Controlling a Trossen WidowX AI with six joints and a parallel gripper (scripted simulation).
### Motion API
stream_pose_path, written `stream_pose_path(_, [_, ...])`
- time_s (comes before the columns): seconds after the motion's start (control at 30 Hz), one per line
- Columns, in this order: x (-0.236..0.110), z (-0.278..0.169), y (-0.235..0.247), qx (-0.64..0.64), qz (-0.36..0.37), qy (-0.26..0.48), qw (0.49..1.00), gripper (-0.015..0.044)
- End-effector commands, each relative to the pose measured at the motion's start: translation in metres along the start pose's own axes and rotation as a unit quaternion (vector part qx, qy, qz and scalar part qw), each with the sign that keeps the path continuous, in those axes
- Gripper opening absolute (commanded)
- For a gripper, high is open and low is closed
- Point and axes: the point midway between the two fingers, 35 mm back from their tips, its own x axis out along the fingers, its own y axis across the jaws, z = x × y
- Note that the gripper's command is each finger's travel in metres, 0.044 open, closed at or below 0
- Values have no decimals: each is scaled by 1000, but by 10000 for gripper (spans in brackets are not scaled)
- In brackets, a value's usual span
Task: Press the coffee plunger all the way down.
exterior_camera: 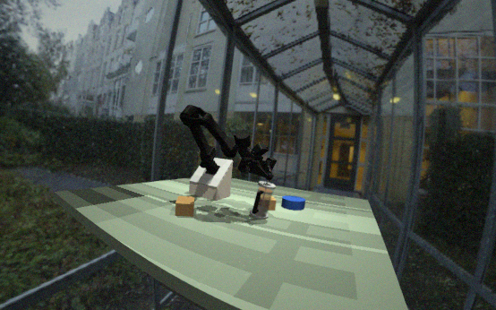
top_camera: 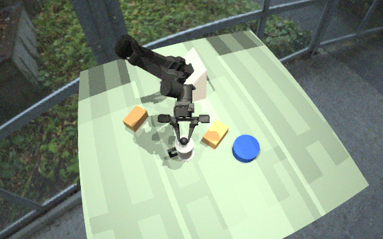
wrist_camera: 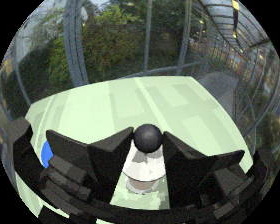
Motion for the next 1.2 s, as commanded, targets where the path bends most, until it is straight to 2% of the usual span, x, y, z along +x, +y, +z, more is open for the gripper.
stream_pose_path(0.0, [3, -5, 0, -9, -3, 10, 1000, 121])
stream_pose_path(0.97, [5, 1, 1, -2, -2, 3, 1000, 121])
stream_pose_path(1.17, [5, 1, 1, -2, -2, 3, 1000, 279])
